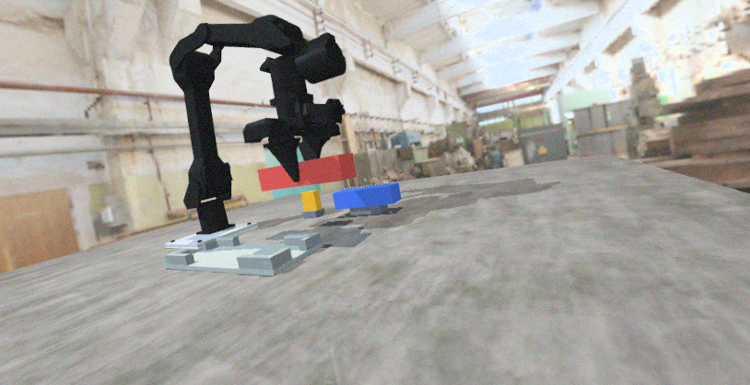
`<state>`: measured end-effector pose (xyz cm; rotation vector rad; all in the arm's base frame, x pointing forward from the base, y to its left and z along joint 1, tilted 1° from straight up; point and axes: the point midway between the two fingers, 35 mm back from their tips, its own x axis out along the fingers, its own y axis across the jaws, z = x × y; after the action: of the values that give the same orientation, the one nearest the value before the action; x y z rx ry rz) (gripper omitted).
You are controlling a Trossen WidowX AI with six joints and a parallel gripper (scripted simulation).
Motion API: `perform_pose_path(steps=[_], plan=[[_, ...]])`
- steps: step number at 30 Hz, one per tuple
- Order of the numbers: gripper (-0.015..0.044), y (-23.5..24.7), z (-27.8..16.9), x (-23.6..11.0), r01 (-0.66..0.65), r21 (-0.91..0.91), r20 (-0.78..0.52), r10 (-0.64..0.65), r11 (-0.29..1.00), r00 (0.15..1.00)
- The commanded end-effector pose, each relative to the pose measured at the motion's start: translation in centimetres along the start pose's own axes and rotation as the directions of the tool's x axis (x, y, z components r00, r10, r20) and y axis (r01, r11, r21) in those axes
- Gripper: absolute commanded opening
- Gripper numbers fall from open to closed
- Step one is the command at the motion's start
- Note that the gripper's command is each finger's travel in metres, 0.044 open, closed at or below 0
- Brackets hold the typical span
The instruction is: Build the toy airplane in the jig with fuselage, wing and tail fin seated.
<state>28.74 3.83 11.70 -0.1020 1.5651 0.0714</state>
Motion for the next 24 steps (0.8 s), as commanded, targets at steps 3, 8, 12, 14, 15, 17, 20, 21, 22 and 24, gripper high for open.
perform_pose_path(steps=[3, 8, 12, 14, 15, 17, 20, 21, 22, 24], plan=[[0.0000, 0.0, -0.1, -2.0, -0.002, 0.003, 0.009, 0.002, 1.000, 1.000], [0.0000, 0.0, -0.4, -3.6, -0.002, 0.003, 0.009, 0.002, 1.000, 1.000], [0.0000, 0.0, -0.7, -4.6, -0.002, 0.003, 0.008, 0.002, 1.000, 1.000], [0.0000, -0.1, -0.7, -4.6, -0.002, 0.003, 0.008, 0.002, 1.000, 1.000], [0.0000, -0.2, -0.7, -4.5, -0.002, 0.003, 0.008, 0.002, 1.000, 1.000], [0.0000, -0.7, -0.6, -4.3, -0.001, 0.004, 0.008, 0.001, 1.000, 1.000], [0.0000, -1.6, -0.5, -3.8, -0.001, 0.005, 0.009, 0.001, 1.000, 1.000], [0.0000, -1.9, -0.5, -3.7, -0.001, 0.005, 0.009, 0.000, 1.000, 1.000], [0.0000, -2.2, -0.5, -3.5, 0.000, 0.005, 0.009, 0.000, 1.000, 1.000], [0.0000, -2.8, -0.5, -3.2, 0.000, 0.006, 0.009, 0.000, 1.000, 1.000]])
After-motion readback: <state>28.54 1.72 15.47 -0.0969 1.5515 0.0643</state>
